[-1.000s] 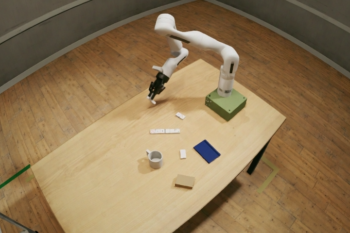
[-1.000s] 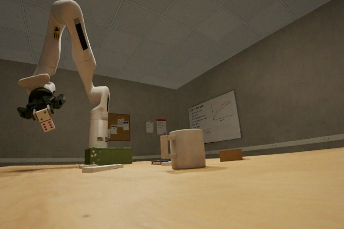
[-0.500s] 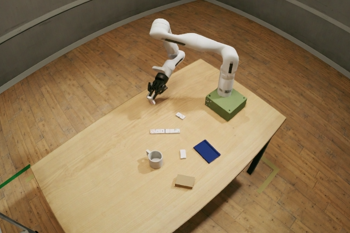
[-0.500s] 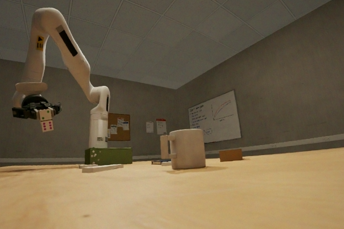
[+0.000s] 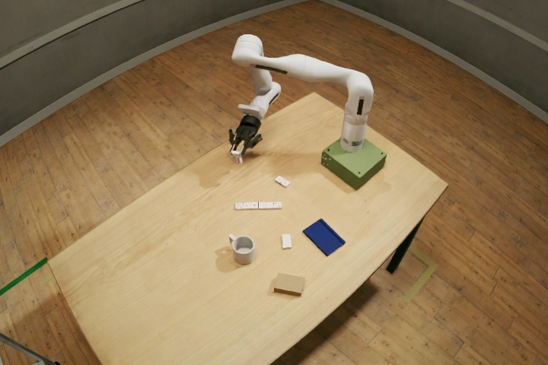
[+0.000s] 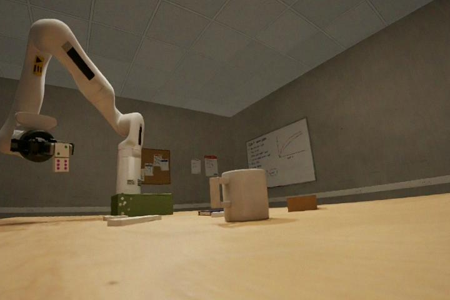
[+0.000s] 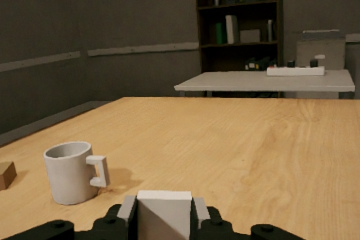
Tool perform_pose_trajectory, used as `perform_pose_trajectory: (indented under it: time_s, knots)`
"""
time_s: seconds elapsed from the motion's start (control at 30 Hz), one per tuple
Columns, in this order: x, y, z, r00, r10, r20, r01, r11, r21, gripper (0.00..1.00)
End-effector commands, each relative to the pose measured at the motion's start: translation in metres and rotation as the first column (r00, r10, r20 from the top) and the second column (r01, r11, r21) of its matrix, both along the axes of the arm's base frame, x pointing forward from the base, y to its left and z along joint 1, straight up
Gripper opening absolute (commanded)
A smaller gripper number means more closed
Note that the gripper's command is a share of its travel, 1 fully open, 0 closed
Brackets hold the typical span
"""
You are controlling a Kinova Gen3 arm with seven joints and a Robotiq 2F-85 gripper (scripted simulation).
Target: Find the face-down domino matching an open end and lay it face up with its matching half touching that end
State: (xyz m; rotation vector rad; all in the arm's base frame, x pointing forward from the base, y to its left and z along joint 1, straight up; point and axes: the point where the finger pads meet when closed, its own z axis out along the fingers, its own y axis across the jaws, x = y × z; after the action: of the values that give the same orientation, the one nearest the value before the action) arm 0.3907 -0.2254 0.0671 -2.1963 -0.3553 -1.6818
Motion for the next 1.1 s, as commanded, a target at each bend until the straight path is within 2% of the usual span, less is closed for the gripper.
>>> perform_pose_trajectory:
  time_s: [0.0,0.47,1.07]
  knots:
    - [0.0002,-0.0001,0.0006,0.998,0.051,0.047,-0.050,0.998,-0.031,0.31]
    - [-0.0003,0.0003,0.0006,0.987,0.121,0.104,-0.114,0.991,-0.075,0.31]
    - [-0.0005,0.0004,0.0005,0.985,0.133,0.113,-0.124,0.989,-0.083,0.31]
